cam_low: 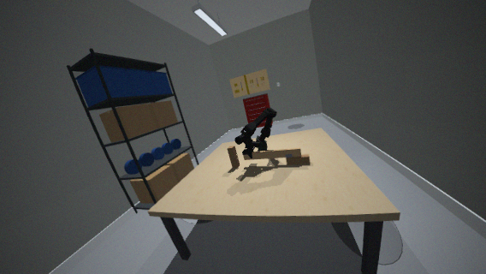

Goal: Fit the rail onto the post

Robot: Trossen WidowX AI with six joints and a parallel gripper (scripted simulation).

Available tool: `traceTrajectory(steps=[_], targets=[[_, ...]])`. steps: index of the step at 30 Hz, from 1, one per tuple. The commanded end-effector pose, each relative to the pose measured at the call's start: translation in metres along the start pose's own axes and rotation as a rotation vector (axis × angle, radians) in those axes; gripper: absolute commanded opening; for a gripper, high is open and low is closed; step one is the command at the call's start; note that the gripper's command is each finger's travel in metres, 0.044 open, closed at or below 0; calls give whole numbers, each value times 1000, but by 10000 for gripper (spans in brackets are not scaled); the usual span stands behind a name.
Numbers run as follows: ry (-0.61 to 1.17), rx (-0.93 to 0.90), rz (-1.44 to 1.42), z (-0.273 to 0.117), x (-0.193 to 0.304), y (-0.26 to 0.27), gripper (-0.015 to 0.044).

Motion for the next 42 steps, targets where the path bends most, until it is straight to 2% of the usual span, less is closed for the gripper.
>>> traceTrajectory(steps=[1, 42], targets=[[1, 12, 0, -3, 0, 0, 0], [1, 12, 0, -4, -3, 0, 0]])
Point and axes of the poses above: the point midway between the two fingers, 35 mm back from their tips, its own z axis out along the fingers, its own y axis across the jaws, x = y × z, the point moved 6 cm from there along -z, back along the fingers, and after that the axes turned 2 degrees about z, right-handed, at the moved point
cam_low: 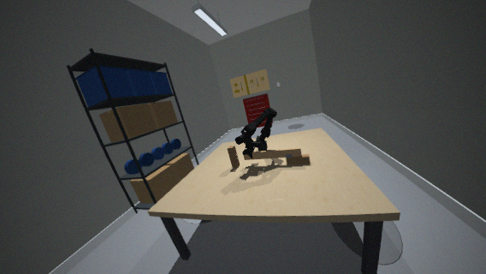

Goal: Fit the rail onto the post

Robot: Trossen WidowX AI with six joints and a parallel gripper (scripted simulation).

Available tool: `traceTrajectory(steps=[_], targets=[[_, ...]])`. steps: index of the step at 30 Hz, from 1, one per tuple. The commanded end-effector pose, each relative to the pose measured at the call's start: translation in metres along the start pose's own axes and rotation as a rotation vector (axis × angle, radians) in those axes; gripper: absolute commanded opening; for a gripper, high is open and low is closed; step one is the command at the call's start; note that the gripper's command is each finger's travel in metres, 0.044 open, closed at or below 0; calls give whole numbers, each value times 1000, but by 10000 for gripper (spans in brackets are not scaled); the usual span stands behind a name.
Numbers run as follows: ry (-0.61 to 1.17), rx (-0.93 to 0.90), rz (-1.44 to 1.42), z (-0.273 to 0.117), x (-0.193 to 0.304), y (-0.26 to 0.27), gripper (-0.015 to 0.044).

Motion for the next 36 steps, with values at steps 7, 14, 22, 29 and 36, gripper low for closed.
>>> traceTrajectory(steps=[7, 14, 22, 29, 36], targets=[[2, 13, -3, -6, -2, -2, 0], [2, 13, -3, -6, -2, -3, 0], [2, 13, -3, -5, -1, -3, 0], [2, 13, -3, -5, 1, -3, 0], [2, 13, -3, -4, -1, -3, 0]])
Point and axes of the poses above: the point midway between the two fingers, 35 mm back from their tips, its own z axis out along the fingers, its own y axis across the jaws, x = y × z, the point moved 6 cm from there along -z, back along the fingers, and after that the axes turned 2 degrees about z, right-handed, at the moved point
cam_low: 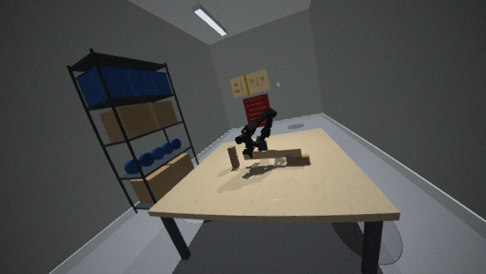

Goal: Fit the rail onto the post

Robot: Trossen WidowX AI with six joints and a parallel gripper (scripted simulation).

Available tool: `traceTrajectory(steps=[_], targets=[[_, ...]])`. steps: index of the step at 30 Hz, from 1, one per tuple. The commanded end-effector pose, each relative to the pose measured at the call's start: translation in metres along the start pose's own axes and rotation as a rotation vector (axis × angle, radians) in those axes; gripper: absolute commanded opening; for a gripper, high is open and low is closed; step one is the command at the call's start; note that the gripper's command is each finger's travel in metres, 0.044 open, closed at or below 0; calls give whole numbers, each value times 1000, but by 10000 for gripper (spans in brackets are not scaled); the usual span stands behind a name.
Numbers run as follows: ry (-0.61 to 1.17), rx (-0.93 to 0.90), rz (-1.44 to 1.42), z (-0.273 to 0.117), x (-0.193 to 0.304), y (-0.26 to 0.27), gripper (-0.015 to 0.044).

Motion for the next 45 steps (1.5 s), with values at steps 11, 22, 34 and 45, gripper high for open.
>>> traceTrajectory(steps=[11, 22, 34, 45], targets=[[-1, 10, 1, 0, -2, -1, 0], [-1, 10, 1, 0, -3, 0, 0], [-1, 10, 1, -2, -3, 0, 0], [-1, 10, 1, -3, 0, 0, 0]])
Point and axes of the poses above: the point midway between the two fingers, 35 mm back from their tips, its own z axis out along the fingers, its own y axis across the jaws, x = y × z, the point moved 6 cm from there along -z, back along the fingers, and after that the axes turned 2 degrees about z, right-handed, at the moved point
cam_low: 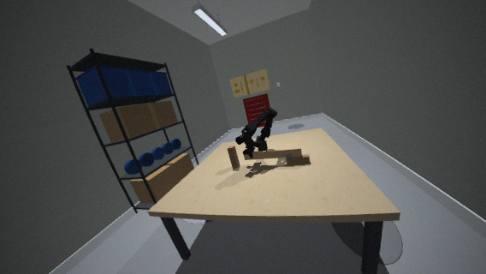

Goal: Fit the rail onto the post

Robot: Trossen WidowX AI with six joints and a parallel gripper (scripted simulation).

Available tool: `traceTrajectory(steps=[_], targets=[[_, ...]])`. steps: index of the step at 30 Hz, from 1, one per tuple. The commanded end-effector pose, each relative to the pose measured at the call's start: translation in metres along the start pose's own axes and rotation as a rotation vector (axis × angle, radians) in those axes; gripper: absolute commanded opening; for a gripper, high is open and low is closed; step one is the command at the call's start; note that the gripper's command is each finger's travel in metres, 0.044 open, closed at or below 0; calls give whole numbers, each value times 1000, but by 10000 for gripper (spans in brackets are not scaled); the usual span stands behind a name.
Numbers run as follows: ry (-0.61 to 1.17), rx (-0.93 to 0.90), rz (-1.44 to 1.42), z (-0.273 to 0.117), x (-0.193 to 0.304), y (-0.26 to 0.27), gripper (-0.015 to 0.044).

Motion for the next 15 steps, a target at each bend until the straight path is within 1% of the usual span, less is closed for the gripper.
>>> traceTrajectory(steps=[1, 15], targets=[[2, 13, -4, -5, 2, -1, 0], [3, 13, -5, -5, 6, -2, 0]])
Point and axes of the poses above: the point midway between the two fingers, 35 mm back from their tips, its own z axis out along the fingers, its own y axis across the jaws, x = y × z, the point moved 6 cm from there along -z, back along the fingers, and after that the axes turned 2 degrees about z, right-handed, at the moved point
